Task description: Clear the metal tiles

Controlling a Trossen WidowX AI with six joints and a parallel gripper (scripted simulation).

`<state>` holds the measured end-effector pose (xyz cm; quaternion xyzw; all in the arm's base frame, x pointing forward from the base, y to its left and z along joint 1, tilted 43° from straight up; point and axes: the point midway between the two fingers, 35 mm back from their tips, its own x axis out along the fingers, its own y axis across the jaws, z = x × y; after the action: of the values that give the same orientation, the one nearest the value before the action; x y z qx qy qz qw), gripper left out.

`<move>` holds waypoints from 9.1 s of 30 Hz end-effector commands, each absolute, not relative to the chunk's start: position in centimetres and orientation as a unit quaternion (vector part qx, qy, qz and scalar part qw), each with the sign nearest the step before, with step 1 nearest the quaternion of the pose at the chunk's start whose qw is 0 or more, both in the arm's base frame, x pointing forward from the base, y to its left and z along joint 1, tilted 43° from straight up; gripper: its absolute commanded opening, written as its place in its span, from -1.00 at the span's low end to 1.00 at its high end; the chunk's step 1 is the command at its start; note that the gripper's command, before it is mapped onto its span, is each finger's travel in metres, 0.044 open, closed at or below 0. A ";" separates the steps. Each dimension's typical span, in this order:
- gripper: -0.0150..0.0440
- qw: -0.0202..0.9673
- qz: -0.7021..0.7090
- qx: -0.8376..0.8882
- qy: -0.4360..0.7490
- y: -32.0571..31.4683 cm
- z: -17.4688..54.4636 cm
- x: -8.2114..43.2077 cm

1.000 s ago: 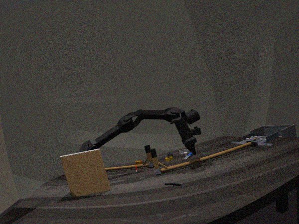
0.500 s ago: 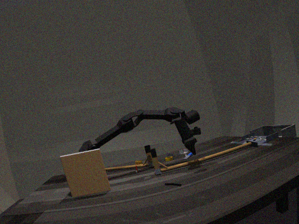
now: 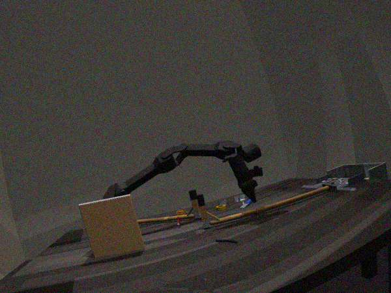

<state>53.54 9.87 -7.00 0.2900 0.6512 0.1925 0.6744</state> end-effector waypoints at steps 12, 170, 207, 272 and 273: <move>-0.49 0.674 0.193 0.290 0.651 9.9 -7.0 53.5; 1.00 0.888 0.131 0.383 0.220 -14.1 19.9 35.6; 1.00 0.922 0.108 0.344 0.143 -14.1 21.0 29.6; 1.00 0.867 0.156 0.368 0.297 -11.8 16.9 42.0; 1.00 0.866 0.157 0.368 0.301 -11.7 16.7 42.3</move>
<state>41.57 -11.78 16.98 0.3701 0.2937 0.1564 0.8673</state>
